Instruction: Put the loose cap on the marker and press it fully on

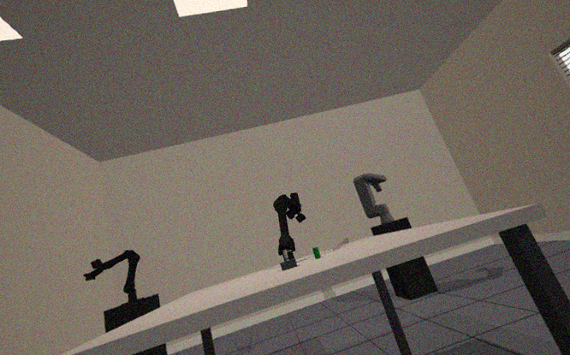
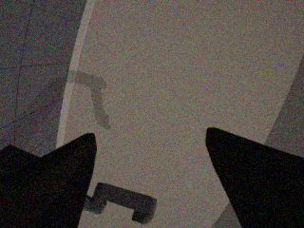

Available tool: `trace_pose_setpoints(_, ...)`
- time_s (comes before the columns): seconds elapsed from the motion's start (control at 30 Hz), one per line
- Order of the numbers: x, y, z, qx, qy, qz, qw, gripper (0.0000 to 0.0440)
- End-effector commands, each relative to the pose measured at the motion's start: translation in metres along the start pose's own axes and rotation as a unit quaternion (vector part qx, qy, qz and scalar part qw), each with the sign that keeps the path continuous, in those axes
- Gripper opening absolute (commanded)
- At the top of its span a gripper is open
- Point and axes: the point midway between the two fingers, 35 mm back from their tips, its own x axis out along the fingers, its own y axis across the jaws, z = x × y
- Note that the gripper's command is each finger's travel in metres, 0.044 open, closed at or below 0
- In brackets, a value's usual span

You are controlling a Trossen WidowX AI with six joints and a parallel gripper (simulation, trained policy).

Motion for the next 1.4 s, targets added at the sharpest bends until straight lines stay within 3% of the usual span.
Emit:
trace_pose_setpoints(0.0, -0.010, -0.004, -0.007, 0.010, 0.011, 0.012, 1.000, 0.0303)
trace_pose_setpoints(1.37, -0.105, 0.023, -0.050, 0.126, 0.089, 0.165, 0.974, 0.0308)
